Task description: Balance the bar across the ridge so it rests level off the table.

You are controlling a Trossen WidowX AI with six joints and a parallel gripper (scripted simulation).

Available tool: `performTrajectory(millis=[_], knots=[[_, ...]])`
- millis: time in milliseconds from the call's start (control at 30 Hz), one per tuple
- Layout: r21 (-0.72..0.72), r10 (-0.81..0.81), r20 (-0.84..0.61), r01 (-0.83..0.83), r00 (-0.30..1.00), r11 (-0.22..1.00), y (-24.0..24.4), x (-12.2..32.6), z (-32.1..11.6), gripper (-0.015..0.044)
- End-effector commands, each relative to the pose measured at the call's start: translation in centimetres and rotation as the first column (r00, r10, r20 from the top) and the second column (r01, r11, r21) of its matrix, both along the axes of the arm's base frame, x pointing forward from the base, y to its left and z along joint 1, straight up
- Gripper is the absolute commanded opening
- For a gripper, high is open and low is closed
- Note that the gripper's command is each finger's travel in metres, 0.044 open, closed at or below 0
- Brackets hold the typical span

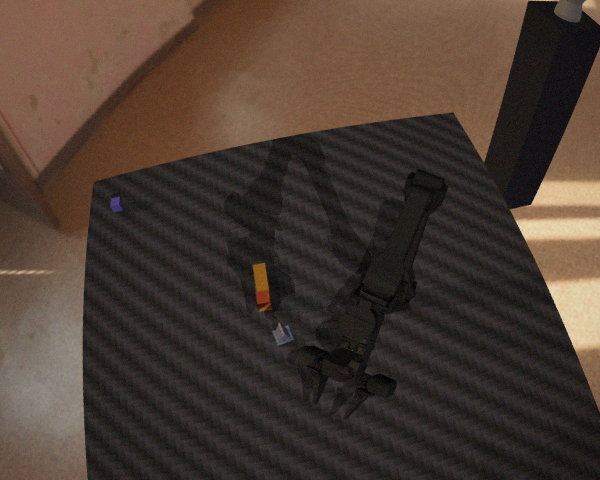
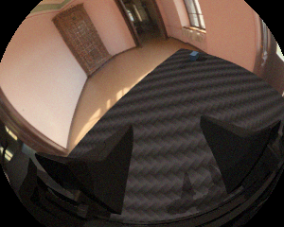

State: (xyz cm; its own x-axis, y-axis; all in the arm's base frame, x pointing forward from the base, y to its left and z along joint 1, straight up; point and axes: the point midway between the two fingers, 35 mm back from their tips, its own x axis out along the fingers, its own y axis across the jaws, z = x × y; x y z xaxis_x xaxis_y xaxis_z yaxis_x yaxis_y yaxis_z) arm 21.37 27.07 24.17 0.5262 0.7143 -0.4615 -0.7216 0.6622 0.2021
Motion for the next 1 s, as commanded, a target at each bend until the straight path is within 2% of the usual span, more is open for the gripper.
performTrajectory(millis=[0,467,967], knots=[[-0.015,-0.069,-0.048,0.068,0.996,0.998,-0.8,1.5,-0.4,0.0315],[-0.081,-0.355,-0.243,0.346,0.903,0.935,-5.6,7.0,-2.2,0.0315],[-0.183,-0.629,-0.43,0.62,0.648,0.763,-12.3,11.4,-4.2,0.0315]])
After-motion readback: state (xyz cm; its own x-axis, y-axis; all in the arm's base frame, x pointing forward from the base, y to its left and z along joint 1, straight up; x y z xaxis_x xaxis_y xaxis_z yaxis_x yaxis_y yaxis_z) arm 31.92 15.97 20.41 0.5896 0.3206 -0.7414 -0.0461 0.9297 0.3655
